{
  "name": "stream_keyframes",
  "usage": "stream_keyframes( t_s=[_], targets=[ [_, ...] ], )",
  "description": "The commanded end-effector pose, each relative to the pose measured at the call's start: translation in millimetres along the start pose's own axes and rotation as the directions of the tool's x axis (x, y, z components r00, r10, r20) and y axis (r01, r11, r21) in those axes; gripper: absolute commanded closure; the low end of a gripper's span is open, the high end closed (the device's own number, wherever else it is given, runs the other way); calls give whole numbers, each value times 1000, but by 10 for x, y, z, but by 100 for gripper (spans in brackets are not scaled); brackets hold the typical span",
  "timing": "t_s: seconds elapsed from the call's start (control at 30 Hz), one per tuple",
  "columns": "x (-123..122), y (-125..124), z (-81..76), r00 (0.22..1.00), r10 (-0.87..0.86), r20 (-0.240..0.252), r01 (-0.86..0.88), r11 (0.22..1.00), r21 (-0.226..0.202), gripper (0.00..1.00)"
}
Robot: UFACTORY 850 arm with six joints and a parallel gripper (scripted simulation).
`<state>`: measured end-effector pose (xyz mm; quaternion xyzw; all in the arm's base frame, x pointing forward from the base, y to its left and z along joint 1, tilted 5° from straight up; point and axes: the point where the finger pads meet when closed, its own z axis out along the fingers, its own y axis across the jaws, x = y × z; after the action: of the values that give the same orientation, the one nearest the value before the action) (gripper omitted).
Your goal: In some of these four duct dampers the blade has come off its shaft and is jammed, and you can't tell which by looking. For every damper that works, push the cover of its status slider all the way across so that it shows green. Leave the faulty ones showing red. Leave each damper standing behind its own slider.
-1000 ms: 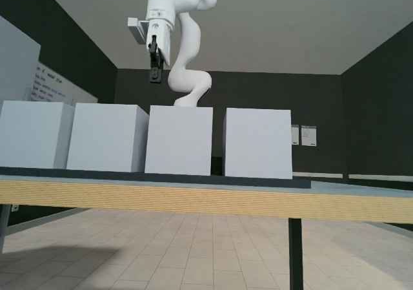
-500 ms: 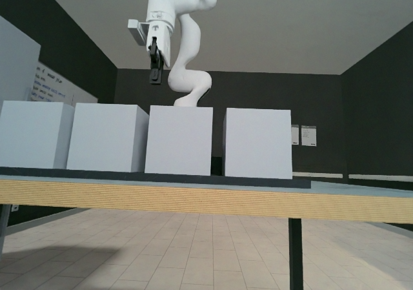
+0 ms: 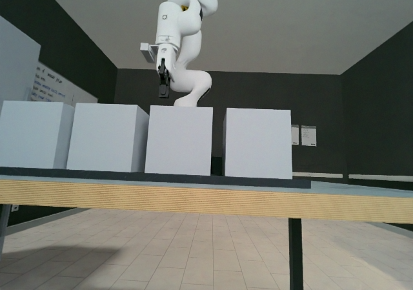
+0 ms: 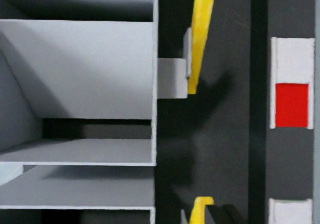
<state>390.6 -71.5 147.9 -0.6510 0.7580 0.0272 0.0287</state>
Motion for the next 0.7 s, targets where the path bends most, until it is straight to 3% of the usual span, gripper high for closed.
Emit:
stream_keyframes(
  t_s=[0.0,0.33,0.67],
  targets=[
    [0,412,-27,1000,-1,3,1,1000,8,100],
    [-3,1188,-10,1000,-1,3,1,1000,8,100],
    [-3,1217,7,1000,-1,3,1,1000,8,100]
  ],
)
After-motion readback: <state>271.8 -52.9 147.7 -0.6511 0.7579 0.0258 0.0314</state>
